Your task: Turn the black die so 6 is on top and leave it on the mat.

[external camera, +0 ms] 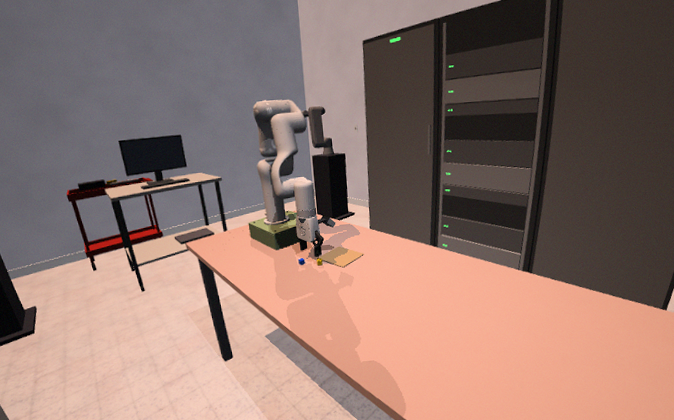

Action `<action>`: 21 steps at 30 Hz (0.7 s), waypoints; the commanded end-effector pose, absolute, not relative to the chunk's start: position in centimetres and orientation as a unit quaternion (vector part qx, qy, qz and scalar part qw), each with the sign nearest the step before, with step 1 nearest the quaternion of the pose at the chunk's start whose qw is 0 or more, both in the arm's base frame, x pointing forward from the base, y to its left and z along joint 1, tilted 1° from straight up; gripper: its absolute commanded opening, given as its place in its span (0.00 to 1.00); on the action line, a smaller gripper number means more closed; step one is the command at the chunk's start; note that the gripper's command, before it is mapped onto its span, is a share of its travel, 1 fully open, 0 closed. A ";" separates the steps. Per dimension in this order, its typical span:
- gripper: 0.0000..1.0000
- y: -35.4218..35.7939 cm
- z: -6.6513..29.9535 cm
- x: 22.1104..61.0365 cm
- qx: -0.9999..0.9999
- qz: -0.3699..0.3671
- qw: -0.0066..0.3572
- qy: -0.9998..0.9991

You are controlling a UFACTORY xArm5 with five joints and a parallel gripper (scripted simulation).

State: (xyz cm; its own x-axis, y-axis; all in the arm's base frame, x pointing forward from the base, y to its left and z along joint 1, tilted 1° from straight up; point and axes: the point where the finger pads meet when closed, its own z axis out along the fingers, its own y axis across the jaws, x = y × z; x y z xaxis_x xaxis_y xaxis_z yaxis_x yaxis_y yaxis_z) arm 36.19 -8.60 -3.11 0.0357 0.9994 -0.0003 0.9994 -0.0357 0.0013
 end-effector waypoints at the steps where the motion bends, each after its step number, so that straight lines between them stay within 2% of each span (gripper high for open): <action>1: 1.00 -7.0 -3.1 38.7 0.720 0.001 0.001 0.694; 7: 1.00 -6.0 -3.2 40.2 0.720 0.001 0.001 0.694; 21: 1.00 -5.9 -3.2 40.3 0.720 0.001 0.001 0.694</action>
State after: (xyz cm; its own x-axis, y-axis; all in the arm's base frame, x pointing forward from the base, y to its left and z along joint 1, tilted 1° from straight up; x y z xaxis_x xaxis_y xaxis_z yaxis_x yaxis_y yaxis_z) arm 40.15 -5.88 -3.26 0.0362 0.9993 0.0001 0.9993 -0.0362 -0.0013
